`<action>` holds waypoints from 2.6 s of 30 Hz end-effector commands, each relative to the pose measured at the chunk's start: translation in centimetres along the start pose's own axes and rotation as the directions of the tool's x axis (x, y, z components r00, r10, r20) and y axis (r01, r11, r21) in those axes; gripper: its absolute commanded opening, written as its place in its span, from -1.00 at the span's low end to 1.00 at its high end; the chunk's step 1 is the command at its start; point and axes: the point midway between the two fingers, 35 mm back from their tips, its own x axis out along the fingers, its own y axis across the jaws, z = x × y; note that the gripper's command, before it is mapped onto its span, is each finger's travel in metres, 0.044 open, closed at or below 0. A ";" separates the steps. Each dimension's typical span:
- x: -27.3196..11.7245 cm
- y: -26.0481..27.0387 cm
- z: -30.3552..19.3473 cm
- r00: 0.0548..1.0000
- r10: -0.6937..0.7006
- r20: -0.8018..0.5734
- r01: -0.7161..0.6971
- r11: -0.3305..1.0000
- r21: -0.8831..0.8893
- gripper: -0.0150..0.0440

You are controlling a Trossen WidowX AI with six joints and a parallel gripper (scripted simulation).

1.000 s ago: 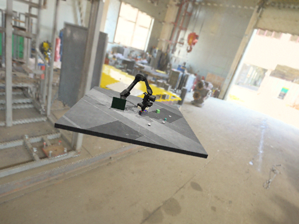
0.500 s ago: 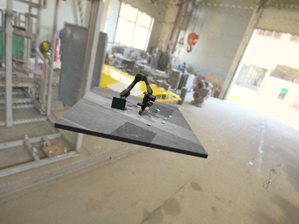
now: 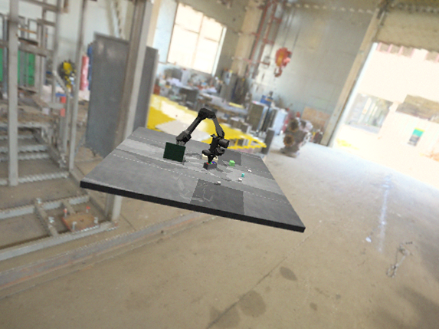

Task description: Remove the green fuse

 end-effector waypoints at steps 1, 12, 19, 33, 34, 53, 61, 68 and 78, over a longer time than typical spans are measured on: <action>-0.3 0.0 0.0 1.000 -0.003 0.004 0.003 1.000 -0.007 -0.49; -0.8 0.0 0.0 1.000 -0.003 0.003 0.003 1.000 -0.006 -0.49; -1.2 0.0 0.0 1.000 -0.002 0.003 0.002 1.000 -0.006 -0.49; -1.9 0.0 0.0 1.000 -0.002 0.003 0.002 1.000 -0.004 -0.49; -1.9 0.0 0.0 1.000 -0.001 0.003 0.001 1.000 -0.004 -0.49; -3.2 0.0 0.0 1.000 -0.001 0.003 0.001 1.000 -0.003 -0.49; -4.5 0.0 0.0 1.000 -0.001 0.003 0.001 1.000 -0.003 -0.49; -4.9 0.4 -0.1 1.000 -0.003 0.004 0.003 1.000 -0.002 -0.49; -5.1 6.4 -3.0 1.000 -0.017 0.021 0.017 1.000 0.003 -0.49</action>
